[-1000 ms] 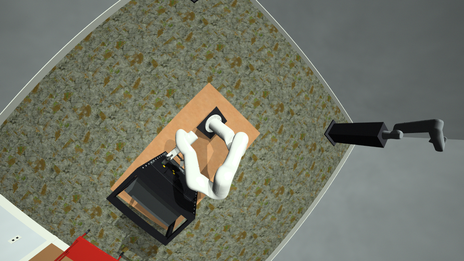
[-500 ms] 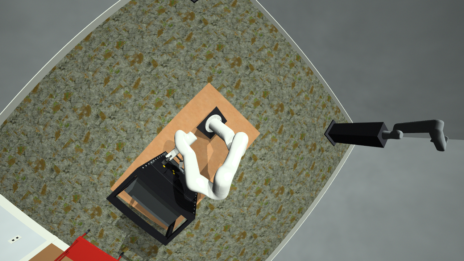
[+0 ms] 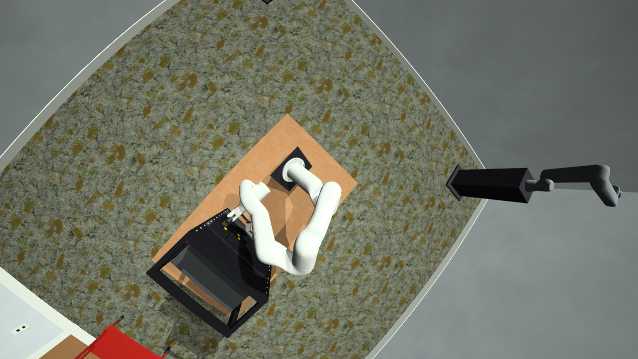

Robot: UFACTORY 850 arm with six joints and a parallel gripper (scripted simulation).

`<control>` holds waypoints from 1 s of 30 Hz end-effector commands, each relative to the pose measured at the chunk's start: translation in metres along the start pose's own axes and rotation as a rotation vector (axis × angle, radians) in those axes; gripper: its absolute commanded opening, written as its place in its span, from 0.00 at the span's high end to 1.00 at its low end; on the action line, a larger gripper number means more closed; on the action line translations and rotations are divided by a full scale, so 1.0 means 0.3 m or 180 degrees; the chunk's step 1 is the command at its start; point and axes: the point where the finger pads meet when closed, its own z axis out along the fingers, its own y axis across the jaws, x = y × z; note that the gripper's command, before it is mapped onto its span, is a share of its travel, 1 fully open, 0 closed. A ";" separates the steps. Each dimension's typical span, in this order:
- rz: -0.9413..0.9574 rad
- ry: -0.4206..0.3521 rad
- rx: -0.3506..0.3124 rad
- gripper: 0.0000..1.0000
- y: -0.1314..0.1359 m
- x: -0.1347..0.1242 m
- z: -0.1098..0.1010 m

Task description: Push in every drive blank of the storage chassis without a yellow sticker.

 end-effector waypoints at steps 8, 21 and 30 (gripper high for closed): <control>-0.0003 0.0001 -0.0005 1.00 0.003 -0.001 0.021; -0.0003 0.0001 -0.0005 1.00 0.003 -0.001 0.031; -0.0003 0.0001 -0.0005 1.00 0.003 -0.001 0.032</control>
